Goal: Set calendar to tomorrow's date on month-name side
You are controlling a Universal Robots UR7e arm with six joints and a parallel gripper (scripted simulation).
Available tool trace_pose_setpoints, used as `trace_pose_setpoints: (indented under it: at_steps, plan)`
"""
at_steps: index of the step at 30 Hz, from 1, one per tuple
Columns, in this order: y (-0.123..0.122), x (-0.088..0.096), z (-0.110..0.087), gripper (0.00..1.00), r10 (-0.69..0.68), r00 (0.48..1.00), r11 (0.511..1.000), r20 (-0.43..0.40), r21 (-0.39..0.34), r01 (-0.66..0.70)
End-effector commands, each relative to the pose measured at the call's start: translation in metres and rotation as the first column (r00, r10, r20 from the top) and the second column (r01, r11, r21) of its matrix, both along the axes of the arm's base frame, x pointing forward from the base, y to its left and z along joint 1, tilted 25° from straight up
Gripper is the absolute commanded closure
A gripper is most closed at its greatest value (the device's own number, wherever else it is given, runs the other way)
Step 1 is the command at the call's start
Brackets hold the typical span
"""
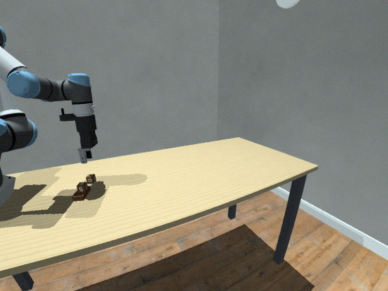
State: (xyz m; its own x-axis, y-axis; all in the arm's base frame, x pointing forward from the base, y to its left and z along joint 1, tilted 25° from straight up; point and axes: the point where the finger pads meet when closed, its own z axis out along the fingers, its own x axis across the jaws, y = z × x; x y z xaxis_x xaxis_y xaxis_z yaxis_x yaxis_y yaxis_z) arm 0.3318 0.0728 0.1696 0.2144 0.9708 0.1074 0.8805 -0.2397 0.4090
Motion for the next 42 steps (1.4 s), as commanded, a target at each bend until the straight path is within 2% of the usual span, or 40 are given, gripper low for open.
trace_pose_setpoints:
  at_steps: [1,14,20,28,29,32,35,38,39,40,41,42]
  plan:
    - [0.0001,0.0001,0.0003,0.0,-0.007,1.0,1.0,0.001,0.003,0.007]
    - [0.0018,-0.0015,-0.0015,0.0,-0.17,0.985,0.982,-0.007,0.079,0.17]
    - [0.0032,-0.0023,-0.0029,0.0,-0.323,0.946,0.934,-0.027,0.15,0.323]
    - [0.0045,-0.0025,-0.0045,0.0,-0.499,0.864,0.835,-0.067,0.232,0.499]
    - [0.0046,-0.0025,-0.0047,0.0,-0.531,0.844,0.81,-0.077,0.247,0.532]
    - [0.0046,-0.0025,-0.0048,0.0,-0.534,0.842,0.808,-0.077,0.248,0.535]
    - [0.0049,-0.0021,-0.0055,0.0,-0.624,0.773,0.724,-0.11,0.29,0.626]
    - [0.005,-0.0018,-0.0058,0.0,-0.664,0.737,0.68,-0.127,0.308,0.665]
    - [0.005,-0.0016,-0.0061,0.0,-0.689,0.711,0.648,-0.14,0.32,0.691]
    - [0.005,-0.0016,-0.0061,0.0,-0.692,0.708,0.644,-0.142,0.321,0.694]
    - [0.0049,-0.0013,-0.0063,0.0,-0.719,0.677,0.607,-0.156,0.334,0.721]
    - [0.0049,-0.0013,-0.0063,0.0,-0.719,0.677,0.607,-0.156,0.334,0.722]
